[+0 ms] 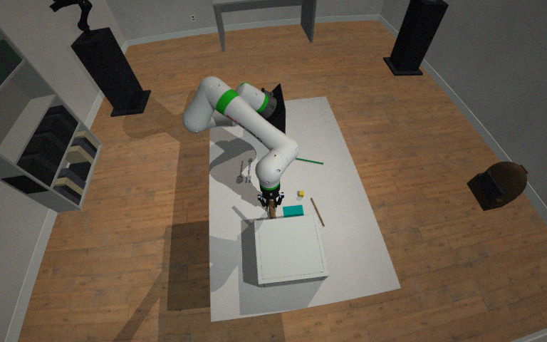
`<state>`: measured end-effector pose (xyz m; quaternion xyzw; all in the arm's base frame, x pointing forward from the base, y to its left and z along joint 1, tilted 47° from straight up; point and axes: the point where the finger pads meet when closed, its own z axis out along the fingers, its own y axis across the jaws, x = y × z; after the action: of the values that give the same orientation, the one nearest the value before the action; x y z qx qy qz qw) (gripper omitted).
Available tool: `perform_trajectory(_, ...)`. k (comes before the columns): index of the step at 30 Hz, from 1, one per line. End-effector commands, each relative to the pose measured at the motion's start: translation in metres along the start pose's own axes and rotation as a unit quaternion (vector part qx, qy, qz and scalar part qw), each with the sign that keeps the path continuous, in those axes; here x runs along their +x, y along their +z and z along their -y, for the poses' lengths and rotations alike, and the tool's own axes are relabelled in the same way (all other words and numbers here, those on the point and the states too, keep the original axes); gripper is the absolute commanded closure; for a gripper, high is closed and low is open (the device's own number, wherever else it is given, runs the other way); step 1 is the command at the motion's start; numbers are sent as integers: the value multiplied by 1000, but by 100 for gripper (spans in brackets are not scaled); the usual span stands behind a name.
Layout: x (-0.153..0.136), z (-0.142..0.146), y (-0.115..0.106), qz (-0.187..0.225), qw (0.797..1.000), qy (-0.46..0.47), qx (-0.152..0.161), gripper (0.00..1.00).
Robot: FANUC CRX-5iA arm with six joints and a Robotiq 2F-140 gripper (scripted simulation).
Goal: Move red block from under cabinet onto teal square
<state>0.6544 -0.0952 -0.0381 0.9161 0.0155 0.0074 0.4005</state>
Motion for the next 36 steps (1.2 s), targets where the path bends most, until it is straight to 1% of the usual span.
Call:
perform_trajectory(1, 0, 0, 0, 0, 1000, 0, 0, 100)
perform_trajectory(29, 0, 0, 0, 0, 1000, 0, 0, 100)
perform_trajectory(36, 0, 6, 0, 0, 1000, 0, 0, 100)
